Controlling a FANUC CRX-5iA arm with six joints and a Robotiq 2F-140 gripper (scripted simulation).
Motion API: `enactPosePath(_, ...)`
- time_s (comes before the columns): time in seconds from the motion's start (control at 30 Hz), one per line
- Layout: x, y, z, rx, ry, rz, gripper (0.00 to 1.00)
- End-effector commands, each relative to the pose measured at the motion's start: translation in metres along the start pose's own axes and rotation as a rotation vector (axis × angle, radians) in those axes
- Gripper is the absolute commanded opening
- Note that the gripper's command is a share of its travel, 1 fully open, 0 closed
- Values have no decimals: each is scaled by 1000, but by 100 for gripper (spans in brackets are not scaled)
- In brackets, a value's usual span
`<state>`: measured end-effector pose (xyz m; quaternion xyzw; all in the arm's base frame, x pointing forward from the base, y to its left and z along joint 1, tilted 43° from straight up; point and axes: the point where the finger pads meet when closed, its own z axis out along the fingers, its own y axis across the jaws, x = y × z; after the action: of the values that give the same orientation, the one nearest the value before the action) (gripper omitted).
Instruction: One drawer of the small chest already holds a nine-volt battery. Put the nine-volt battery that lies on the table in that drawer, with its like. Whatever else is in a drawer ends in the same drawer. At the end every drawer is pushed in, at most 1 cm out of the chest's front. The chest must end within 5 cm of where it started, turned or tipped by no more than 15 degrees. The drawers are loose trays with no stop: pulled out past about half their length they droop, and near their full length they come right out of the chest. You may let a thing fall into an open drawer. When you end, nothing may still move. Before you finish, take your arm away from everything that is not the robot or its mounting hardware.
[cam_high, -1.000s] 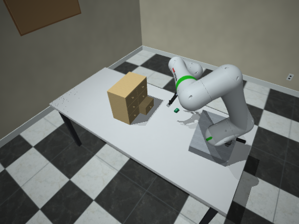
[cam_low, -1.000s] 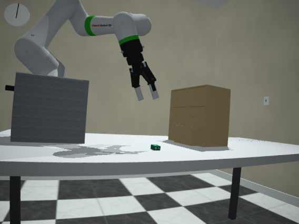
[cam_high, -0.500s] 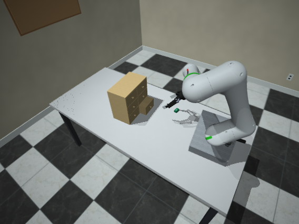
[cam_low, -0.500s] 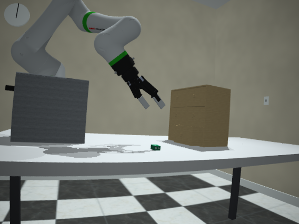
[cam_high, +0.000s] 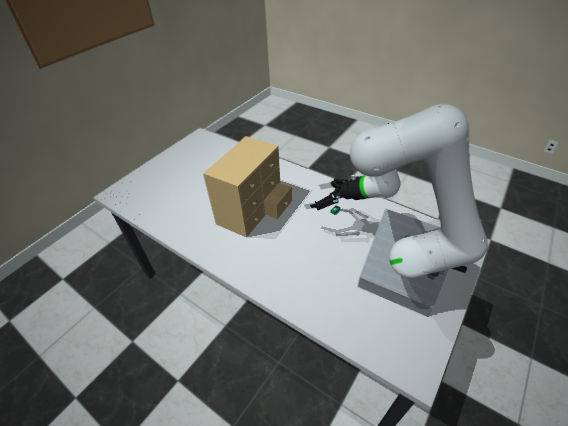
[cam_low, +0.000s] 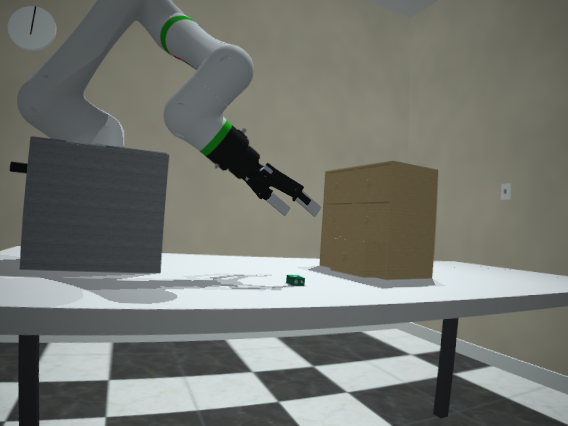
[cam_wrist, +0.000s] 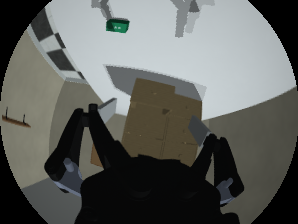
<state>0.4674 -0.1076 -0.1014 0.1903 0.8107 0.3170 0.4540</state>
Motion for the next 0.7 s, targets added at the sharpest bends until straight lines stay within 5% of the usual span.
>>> enactPosePath(0.0, 1, 0, 3, 1, -26, 0, 100)
enactPosePath(0.37, 1, -1, 5, 2, -42, 0, 100)
enactPosePath(0.4, 1, -1, 5, 2, -42, 0, 0)
enactPosePath(0.67, 1, -1, 5, 2, -42, 0, 0)
